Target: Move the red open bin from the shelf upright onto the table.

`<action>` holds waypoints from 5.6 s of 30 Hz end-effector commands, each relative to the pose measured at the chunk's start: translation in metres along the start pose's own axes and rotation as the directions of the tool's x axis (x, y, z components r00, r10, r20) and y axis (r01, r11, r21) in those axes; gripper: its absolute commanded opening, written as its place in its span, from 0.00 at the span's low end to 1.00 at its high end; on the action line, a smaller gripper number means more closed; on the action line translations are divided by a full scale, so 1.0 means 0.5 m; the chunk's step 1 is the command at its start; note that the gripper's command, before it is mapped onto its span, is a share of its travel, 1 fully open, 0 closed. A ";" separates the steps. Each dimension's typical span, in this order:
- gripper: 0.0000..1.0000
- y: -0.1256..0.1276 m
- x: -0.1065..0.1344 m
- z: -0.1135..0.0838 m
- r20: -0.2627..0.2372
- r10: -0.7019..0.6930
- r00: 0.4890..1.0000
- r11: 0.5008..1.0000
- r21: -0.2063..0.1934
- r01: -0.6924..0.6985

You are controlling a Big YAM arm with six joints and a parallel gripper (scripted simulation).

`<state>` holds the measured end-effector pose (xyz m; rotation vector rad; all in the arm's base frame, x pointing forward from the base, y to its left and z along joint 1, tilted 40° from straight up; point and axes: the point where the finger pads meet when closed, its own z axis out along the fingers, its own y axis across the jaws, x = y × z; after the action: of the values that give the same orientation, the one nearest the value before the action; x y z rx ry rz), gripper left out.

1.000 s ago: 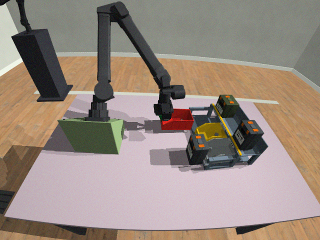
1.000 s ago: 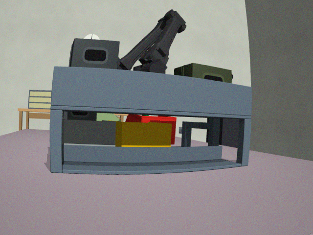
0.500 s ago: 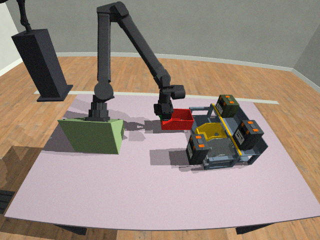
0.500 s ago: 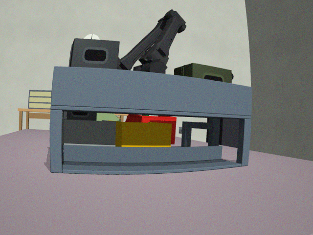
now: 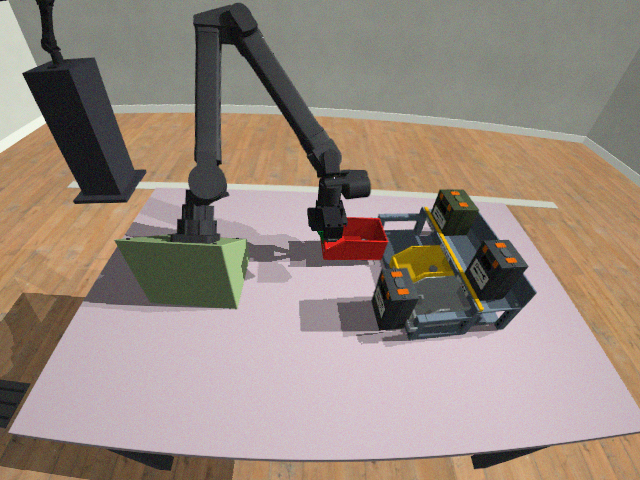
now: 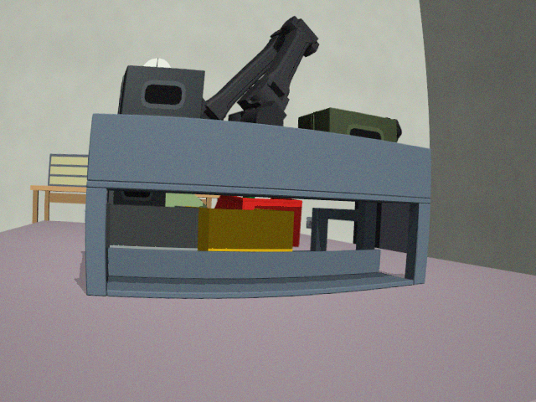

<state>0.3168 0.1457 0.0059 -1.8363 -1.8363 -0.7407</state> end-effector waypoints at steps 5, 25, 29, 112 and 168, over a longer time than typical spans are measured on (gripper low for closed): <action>0.00 0.015 0.014 -0.013 -0.001 -0.015 1.000 0.999 -0.033 0.015; 0.00 0.015 0.014 -0.012 -0.001 -0.018 1.000 0.999 -0.033 0.017; 0.00 0.014 0.014 -0.011 -0.001 -0.017 1.000 0.999 -0.033 0.017; 0.00 0.004 0.002 0.057 0.003 0.001 1.000 1.000 -0.009 -0.001; 0.00 0.004 0.002 0.061 0.003 0.001 1.000 1.000 -0.010 -0.001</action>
<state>0.3211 0.1652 -0.0124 -1.8341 -1.8452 -0.7577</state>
